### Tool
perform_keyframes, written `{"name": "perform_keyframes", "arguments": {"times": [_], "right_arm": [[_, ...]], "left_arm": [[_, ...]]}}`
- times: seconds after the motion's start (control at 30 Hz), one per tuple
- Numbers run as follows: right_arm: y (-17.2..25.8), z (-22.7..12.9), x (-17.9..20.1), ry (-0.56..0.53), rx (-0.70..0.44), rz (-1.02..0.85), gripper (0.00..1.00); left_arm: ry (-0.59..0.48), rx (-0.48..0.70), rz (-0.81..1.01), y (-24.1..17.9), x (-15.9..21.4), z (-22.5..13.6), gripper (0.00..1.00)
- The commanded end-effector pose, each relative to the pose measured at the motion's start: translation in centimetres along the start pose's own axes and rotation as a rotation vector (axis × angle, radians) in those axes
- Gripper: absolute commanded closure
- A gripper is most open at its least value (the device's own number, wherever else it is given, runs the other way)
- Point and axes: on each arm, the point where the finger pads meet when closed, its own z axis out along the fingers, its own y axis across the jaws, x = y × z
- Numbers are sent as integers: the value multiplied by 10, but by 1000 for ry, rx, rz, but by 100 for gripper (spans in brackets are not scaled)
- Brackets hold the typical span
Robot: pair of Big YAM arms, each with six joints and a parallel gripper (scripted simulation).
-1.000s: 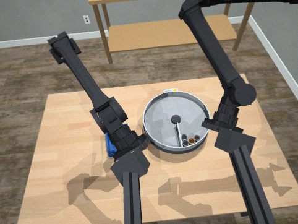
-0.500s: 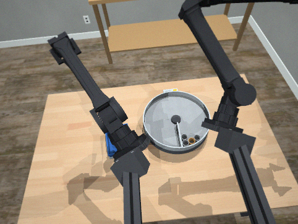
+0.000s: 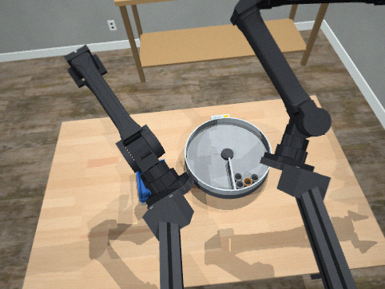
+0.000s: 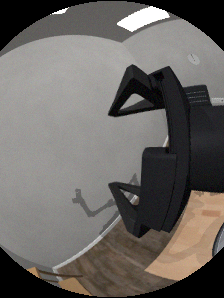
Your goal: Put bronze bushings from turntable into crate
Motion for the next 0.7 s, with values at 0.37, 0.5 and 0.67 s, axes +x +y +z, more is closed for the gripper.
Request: {"name": "perform_keyframes", "arguments": {"times": [0.37, 0.5, 0.67], "right_arm": [[-7, -4, -33, -54, 15, -9, 0], [-7, -4, -33, -54, 15, -9, 0], [-7, -4, -33, -54, 15, -9, 0]], "left_arm": [[16, -1, 6, 2, 12, 19, 100], [19, 2, 8, 1, 13, 20, 100], [21, 1, 7, 1, 14, 20, 100]]}}
